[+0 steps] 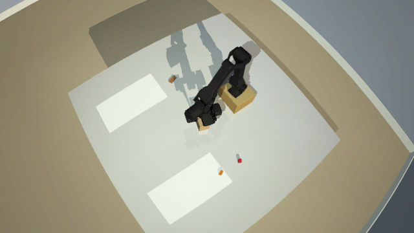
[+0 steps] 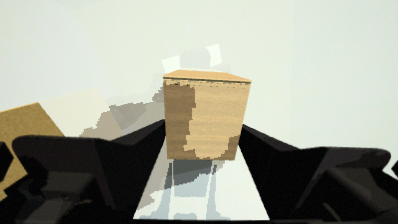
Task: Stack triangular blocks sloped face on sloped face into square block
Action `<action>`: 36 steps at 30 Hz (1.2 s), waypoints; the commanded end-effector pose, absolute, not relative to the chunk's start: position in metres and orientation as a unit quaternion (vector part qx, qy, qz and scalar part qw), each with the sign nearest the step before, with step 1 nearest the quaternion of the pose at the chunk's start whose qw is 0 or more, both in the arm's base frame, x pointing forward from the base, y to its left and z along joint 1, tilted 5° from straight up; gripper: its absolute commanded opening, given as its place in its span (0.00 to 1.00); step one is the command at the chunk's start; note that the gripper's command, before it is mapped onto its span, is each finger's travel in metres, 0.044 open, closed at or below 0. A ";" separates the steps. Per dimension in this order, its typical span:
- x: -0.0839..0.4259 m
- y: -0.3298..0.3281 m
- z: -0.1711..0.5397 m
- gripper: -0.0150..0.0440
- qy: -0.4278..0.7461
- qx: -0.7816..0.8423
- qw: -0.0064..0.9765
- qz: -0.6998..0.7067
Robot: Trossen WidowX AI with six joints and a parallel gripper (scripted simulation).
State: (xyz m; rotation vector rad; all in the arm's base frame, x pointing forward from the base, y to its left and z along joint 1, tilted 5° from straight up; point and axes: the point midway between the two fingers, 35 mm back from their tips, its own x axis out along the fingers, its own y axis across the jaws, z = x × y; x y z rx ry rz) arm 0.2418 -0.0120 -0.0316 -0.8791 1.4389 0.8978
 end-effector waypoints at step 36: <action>0.253 -0.010 0.077 1.00 0.607 -0.382 0.584 0.380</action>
